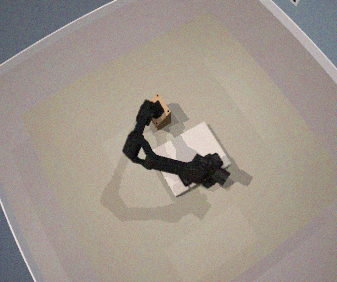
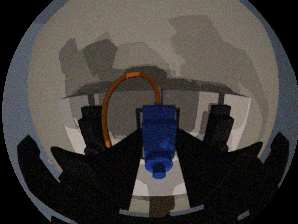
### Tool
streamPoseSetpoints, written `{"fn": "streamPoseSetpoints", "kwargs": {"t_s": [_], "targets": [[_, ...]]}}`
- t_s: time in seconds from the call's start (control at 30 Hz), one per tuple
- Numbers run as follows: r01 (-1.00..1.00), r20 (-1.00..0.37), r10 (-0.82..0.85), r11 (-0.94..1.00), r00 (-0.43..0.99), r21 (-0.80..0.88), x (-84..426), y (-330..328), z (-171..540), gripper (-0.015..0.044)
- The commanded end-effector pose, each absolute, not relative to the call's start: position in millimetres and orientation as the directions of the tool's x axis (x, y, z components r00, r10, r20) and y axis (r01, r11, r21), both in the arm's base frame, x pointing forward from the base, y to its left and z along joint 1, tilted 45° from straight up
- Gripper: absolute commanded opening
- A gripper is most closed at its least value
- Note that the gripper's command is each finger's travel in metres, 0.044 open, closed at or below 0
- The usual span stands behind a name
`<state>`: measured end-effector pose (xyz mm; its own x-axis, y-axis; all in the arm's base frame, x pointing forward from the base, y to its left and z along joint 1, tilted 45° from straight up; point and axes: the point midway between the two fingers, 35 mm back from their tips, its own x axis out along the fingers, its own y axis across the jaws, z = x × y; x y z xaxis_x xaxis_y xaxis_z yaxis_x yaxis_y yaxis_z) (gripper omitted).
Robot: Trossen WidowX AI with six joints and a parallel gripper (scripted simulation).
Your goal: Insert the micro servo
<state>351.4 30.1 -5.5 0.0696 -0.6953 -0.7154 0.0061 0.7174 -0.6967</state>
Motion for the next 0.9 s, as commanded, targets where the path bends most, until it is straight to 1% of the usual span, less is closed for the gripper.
{"fn": "streamPoseSetpoints", "kwargs": {"t_s": [0.0,0.1,0.33,0.53,0.7,0.8,0.87], "targets": [[-0.001,-0.712,-0.698,0.714,0.071,-0.7,351,28,-9,0.0],[0.0,-0.712,-0.699,0.714,0.071,-0.7,351,26,-11,0.0],[0.0,-0.712,-0.698,0.714,0.071,-0.7,351,27,-9,0.0184],[-0.001,-0.713,-0.697,0.715,0.071,-0.699,348,50,14,0.0187],[-0.001,-0.713,-0.697,0.715,0.071,-0.699,346,54,14,0.0187],[-0.012,-0.714,-0.696,0.715,0.076,-0.699,333,61,17,0.0266],[-0.012,-0.718,-0.692,0.719,0.075,-0.695,312,72,26,0.0319]]}}
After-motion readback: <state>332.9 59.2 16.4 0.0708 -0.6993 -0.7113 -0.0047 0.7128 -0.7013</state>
